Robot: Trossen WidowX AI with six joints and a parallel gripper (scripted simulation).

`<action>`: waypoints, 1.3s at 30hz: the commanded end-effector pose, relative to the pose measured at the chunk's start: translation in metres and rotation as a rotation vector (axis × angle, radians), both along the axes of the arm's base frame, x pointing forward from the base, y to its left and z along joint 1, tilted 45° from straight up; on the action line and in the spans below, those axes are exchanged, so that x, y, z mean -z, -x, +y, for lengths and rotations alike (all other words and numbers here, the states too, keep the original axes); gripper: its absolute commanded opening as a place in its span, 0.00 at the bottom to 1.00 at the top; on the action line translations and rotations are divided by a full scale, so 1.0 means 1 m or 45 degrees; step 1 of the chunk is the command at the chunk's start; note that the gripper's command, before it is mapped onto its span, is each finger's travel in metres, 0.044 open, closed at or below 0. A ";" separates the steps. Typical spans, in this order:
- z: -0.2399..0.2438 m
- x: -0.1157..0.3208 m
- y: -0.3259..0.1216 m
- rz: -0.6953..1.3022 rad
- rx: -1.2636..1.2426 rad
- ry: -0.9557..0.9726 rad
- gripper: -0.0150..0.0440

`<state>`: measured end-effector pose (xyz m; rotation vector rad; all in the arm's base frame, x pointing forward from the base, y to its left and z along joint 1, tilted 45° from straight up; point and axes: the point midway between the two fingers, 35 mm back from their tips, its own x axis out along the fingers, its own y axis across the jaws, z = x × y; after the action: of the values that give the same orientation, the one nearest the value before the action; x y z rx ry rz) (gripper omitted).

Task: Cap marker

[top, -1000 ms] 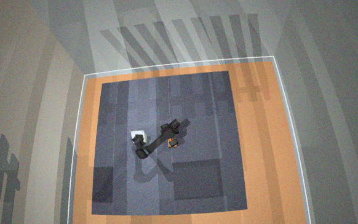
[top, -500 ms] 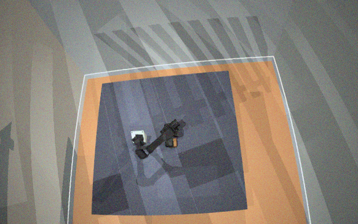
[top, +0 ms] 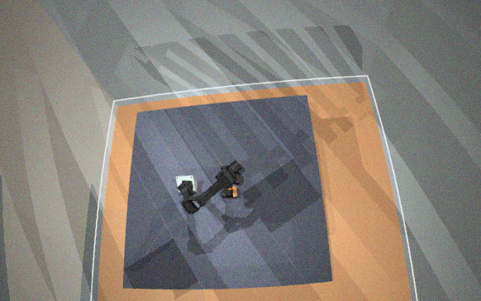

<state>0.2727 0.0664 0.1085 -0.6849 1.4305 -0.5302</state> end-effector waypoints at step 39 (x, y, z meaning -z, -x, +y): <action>0.013 -0.011 -0.002 -0.017 -0.075 -0.030 0.25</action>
<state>0.2749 0.0514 0.0953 -0.6948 1.4295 -0.5199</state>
